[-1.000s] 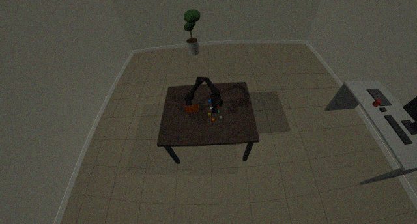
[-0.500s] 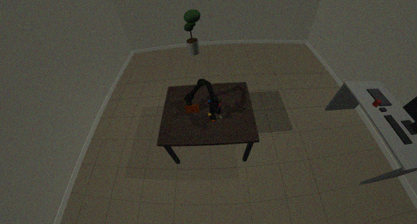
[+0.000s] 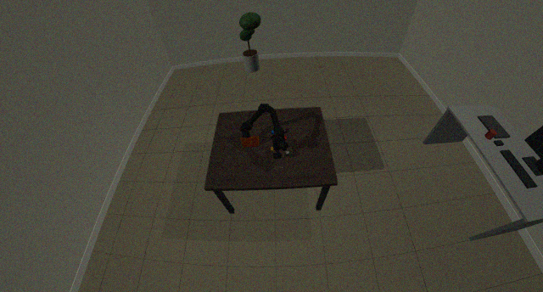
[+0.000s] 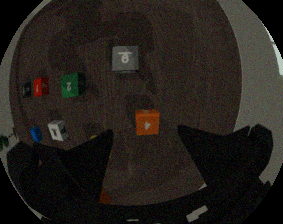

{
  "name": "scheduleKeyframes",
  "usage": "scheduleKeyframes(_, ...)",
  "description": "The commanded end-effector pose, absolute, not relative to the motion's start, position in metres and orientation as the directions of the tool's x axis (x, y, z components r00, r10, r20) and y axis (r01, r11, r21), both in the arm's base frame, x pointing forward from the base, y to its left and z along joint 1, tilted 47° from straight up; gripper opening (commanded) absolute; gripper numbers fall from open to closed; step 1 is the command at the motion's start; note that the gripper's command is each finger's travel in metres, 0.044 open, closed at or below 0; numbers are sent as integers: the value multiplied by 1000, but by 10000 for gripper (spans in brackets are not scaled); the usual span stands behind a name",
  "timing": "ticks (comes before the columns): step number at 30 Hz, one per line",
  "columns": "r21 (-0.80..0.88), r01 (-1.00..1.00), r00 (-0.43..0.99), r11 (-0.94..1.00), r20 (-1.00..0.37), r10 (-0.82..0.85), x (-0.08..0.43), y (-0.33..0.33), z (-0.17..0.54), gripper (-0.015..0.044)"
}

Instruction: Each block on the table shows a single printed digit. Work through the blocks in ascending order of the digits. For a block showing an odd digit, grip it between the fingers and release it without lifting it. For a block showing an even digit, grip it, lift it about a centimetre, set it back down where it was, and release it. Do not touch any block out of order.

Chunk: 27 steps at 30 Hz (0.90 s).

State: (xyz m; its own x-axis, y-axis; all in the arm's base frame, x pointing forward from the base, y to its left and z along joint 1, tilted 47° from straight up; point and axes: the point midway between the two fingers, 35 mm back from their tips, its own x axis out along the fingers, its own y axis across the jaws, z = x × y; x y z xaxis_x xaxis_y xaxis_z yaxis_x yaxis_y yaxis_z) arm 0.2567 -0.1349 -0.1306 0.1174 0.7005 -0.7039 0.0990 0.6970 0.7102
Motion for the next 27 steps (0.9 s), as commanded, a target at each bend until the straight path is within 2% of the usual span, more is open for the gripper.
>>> scheduleKeyframes(1, 717, 109, 112, 688, -697, 708, 255, -127, -138, 400)
scheduleKeyframes(13, 718, 109, 112, 687, -696, 709, 257, -115, -149, 400)
scheduleKeyframes(23, 718, 109, 112, 687, -696, 709, 257, -115, -149, 138)
scheduleKeyframes(24, 718, 109, 112, 687, -696, 709, 257, -115, -149, 120)
scheduleKeyframes(27, 718, 109, 112, 687, -696, 709, 257, -115, -149, 120)
